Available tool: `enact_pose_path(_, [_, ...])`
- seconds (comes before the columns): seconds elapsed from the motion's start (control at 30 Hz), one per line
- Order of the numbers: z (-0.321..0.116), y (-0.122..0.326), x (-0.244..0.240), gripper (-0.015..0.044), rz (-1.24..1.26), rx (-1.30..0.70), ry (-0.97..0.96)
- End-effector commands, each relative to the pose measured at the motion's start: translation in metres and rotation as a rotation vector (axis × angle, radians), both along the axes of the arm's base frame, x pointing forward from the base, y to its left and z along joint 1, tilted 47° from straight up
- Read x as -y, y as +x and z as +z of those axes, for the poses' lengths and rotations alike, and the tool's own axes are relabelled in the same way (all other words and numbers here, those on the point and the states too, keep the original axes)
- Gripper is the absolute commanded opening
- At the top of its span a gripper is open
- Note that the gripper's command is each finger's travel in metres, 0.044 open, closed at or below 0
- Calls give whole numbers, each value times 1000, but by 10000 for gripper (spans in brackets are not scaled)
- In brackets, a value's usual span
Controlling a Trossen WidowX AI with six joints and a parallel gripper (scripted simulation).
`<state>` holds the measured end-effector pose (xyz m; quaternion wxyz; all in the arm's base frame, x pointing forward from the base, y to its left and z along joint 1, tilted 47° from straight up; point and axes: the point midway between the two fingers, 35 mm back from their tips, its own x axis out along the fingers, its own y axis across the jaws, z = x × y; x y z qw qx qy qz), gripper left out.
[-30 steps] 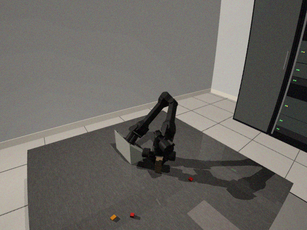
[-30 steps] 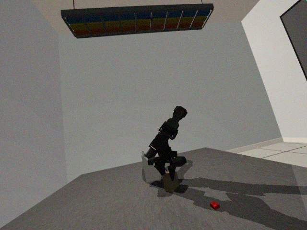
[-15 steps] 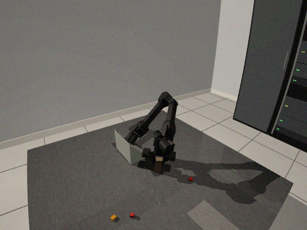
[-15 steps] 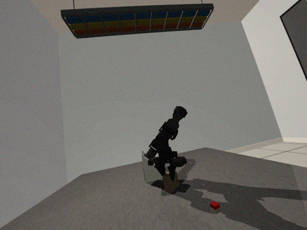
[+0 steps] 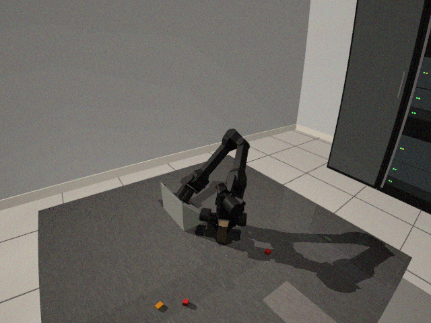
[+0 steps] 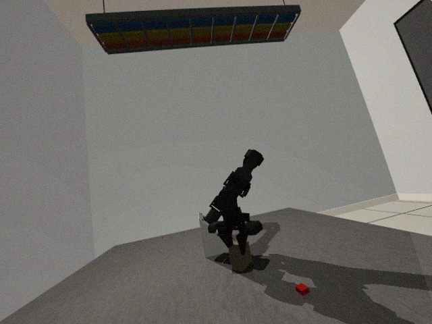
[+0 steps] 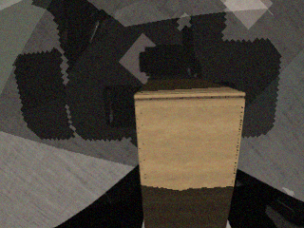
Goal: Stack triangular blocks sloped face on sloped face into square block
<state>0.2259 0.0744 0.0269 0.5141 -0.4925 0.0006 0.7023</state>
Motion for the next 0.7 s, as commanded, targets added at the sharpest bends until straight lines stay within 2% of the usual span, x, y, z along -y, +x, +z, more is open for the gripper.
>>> enact_pose_path(0.0, [0,0,0,236,0,0,0])
enact_pose_path(0.27, [0,0,0,440,0,0,0])
enact_pose_path(0.57, [1,1,2,440,0,0,-1])
enact_pose_path(0.67, [21,5,27,440,-3,0,-13])
